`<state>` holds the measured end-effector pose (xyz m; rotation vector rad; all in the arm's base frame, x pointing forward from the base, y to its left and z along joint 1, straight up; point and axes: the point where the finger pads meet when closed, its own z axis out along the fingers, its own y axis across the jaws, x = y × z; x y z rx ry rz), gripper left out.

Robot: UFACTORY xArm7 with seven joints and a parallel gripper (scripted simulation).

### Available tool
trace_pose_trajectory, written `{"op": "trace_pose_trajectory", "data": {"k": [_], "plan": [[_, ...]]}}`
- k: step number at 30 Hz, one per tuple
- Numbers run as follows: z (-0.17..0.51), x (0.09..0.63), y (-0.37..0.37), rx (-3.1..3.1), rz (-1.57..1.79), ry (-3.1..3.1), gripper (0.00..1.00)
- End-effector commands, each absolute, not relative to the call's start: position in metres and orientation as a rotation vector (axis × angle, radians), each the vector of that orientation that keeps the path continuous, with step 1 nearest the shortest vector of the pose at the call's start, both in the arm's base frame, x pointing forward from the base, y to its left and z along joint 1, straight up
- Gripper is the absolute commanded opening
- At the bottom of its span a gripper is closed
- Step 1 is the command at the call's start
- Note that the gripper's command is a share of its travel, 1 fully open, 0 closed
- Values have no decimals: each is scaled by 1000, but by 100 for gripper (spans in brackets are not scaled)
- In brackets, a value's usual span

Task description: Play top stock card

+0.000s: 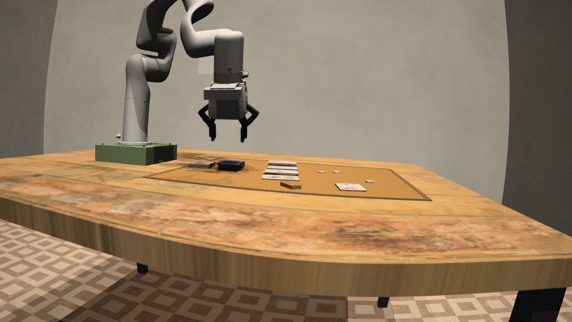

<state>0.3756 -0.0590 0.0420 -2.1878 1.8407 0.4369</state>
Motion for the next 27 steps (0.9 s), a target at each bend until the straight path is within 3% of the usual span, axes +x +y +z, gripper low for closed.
{"op": "trace_pose_trajectory", "data": {"k": [1,27], "plan": [[40,377,-60,-2187,432,1840,87],[-2,377,-60,-2187,432,1840,87]]}}
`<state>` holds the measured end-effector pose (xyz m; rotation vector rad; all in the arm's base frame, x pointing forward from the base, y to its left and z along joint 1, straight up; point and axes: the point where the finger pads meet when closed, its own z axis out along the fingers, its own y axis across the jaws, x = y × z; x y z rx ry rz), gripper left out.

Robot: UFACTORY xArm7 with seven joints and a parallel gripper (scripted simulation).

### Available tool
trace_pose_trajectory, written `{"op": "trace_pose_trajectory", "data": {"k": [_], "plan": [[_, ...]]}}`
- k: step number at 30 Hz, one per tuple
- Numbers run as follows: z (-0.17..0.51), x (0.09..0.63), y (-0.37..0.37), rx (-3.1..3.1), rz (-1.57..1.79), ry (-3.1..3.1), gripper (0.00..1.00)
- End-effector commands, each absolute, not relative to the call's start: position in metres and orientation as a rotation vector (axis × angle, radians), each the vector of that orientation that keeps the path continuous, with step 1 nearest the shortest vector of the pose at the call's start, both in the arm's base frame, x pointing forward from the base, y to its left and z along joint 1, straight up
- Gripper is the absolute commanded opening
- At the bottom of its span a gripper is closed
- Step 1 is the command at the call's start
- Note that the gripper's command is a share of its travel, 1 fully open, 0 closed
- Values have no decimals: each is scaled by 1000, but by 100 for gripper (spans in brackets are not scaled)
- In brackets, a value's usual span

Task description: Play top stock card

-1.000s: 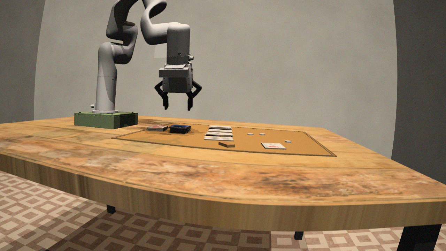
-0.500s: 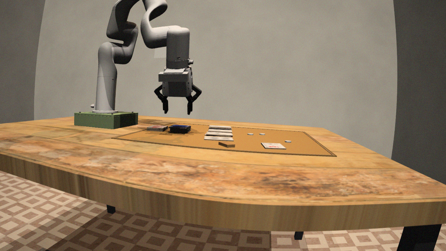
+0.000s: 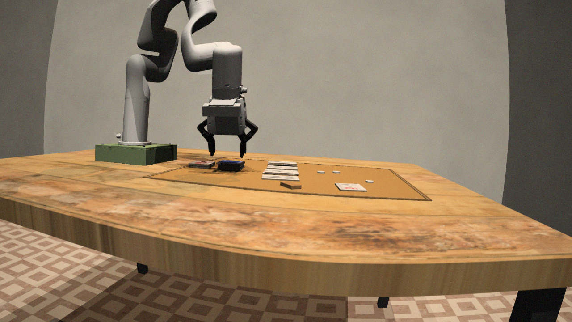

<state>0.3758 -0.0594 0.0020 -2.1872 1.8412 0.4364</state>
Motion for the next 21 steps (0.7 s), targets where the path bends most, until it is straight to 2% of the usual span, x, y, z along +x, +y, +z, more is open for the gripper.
{"op": "trace_pose_trajectory", "data": {"k": [1,21], "plan": [[-3,377,-60,-2187,432,1840,87],[-10,377,-60,-2187,432,1840,87]]}}
